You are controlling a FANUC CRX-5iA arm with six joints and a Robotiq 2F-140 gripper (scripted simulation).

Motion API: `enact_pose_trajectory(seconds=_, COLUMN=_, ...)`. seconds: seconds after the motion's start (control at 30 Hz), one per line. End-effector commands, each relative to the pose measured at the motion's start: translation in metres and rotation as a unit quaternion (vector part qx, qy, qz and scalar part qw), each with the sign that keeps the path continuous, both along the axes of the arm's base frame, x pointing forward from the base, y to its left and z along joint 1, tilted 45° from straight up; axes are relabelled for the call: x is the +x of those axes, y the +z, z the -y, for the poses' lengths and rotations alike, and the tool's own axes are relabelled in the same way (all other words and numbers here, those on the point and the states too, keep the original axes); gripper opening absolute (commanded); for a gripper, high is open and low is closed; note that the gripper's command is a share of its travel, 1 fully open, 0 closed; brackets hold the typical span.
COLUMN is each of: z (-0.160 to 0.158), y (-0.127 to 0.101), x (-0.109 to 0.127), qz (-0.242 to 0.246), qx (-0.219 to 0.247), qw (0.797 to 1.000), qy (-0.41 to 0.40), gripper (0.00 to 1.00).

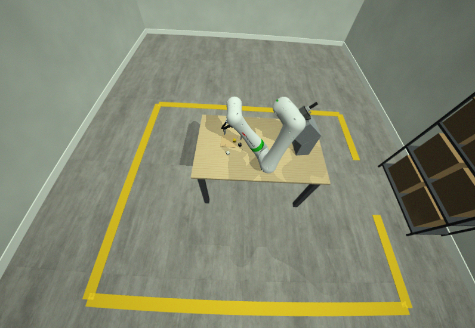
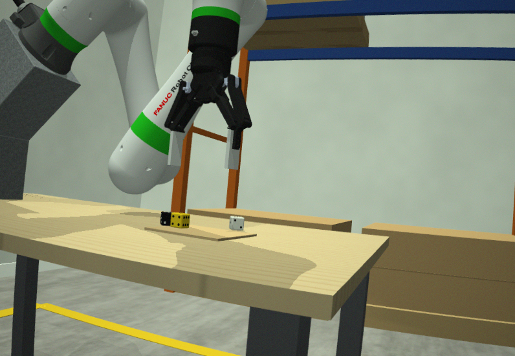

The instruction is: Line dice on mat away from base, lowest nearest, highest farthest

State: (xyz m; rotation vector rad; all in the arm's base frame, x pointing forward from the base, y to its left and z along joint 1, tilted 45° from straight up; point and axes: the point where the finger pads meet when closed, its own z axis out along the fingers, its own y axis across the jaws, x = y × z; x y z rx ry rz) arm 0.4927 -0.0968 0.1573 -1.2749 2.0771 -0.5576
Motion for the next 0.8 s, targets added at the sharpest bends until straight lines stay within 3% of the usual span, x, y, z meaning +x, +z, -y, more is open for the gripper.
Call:
enact_pose_trajectory(seconds=0.0, z=-0.024, y=0.007, x=0.015, qz=0.002, qx=0.061, qw=0.996, qy=-0.062, gripper=1.00)
enact_pose_trajectory(seconds=0.4, z=-0.083, y=0.025, x=0.040, qz=0.009, qx=0.189, qw=0.962, qy=-0.197, gripper=1.00)
enact_pose_trajectory(seconds=0.6, z=-0.097, y=0.030, x=0.044, qz=0.011, qx=0.215, qw=0.950, qy=-0.226, gripper=1.00)
enact_pose_trajectory(seconds=0.63, z=-0.097, y=0.030, x=0.044, qz=0.011, qx=0.215, qw=0.950, qy=-0.226, gripper=0.25)
enact_pose_trajectory(seconds=0.77, z=-0.097, y=0.030, x=0.044, qz=0.011, qx=0.215, qw=0.950, qy=-0.226, gripper=0.25)
